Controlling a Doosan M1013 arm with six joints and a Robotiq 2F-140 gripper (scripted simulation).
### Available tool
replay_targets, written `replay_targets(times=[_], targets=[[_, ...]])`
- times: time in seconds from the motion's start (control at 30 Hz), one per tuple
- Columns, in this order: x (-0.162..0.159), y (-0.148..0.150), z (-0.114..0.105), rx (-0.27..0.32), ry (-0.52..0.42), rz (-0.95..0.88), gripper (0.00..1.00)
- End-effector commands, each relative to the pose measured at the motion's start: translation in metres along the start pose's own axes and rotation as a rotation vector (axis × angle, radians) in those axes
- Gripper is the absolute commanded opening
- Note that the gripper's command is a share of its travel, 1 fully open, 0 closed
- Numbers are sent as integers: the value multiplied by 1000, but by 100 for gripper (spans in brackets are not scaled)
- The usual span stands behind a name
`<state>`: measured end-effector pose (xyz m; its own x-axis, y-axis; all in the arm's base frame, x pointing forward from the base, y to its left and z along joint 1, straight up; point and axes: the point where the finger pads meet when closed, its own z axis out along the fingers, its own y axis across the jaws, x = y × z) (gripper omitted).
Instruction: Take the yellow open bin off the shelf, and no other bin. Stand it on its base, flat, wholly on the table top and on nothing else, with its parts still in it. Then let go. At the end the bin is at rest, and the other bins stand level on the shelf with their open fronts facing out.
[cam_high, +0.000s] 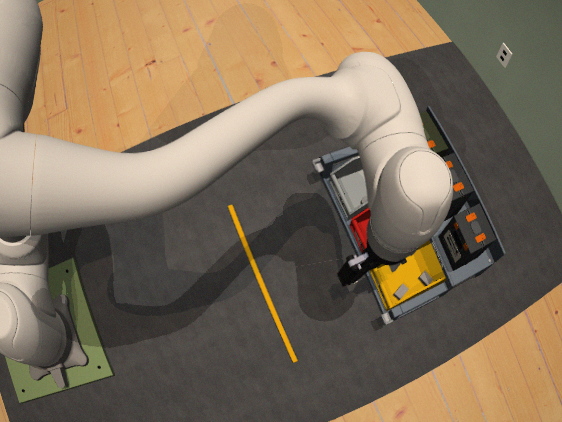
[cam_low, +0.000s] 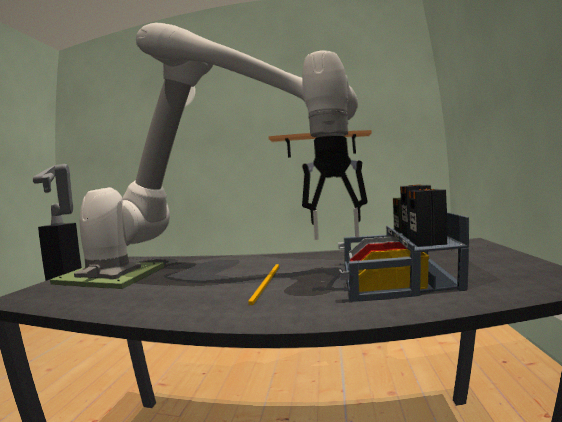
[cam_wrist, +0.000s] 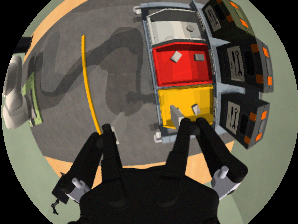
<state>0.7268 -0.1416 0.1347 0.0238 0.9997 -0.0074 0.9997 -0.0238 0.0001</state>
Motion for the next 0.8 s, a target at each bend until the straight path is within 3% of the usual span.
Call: replay_targets(times=[0.0, 0.77], targets=[[-15, 31, -1, -1, 0, 0, 57], [-27, 54, 0, -1, 0, 0, 57]])
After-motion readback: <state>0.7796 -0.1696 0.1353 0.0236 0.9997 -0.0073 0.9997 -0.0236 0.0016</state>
